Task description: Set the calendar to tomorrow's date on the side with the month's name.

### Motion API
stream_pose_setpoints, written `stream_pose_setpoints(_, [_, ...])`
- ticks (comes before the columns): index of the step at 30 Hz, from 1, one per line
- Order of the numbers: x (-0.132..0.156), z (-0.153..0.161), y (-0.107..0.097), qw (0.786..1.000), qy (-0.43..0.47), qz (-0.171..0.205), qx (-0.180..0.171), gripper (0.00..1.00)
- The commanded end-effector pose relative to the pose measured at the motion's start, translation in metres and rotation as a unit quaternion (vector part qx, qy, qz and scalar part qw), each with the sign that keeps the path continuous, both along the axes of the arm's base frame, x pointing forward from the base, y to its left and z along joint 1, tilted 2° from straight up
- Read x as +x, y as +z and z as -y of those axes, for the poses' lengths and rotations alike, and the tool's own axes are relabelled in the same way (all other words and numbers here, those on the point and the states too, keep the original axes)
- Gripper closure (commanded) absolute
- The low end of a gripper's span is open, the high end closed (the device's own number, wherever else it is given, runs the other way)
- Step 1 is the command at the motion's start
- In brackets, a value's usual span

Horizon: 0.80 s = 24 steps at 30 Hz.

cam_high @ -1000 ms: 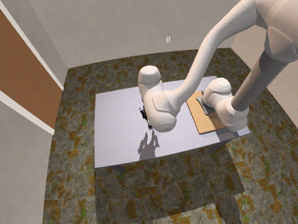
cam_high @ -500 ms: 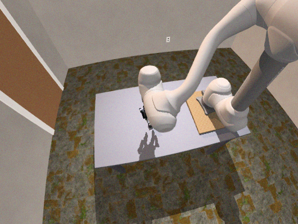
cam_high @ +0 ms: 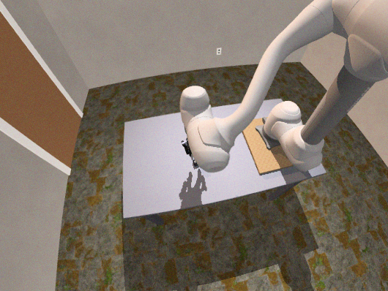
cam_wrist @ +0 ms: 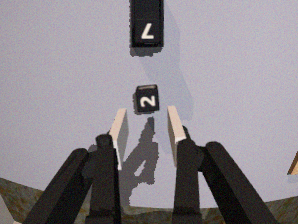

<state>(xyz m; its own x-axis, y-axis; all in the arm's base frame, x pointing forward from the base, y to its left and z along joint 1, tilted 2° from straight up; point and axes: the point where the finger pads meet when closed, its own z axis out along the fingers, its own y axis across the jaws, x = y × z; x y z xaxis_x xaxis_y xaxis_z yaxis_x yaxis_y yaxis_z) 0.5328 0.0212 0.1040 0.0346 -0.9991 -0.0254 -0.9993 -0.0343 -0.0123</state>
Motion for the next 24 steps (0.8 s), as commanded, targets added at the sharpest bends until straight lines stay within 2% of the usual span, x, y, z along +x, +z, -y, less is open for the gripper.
stream_pose_setpoints(1, [0.0, 0.0, -0.003, 1.0, 0.0, 0.0, 0.0, 0.72])
stream_pose_setpoints(24, [0.0, 0.0, -0.03, 1.0, 0.0, 0.0, 0.0, 0.72])
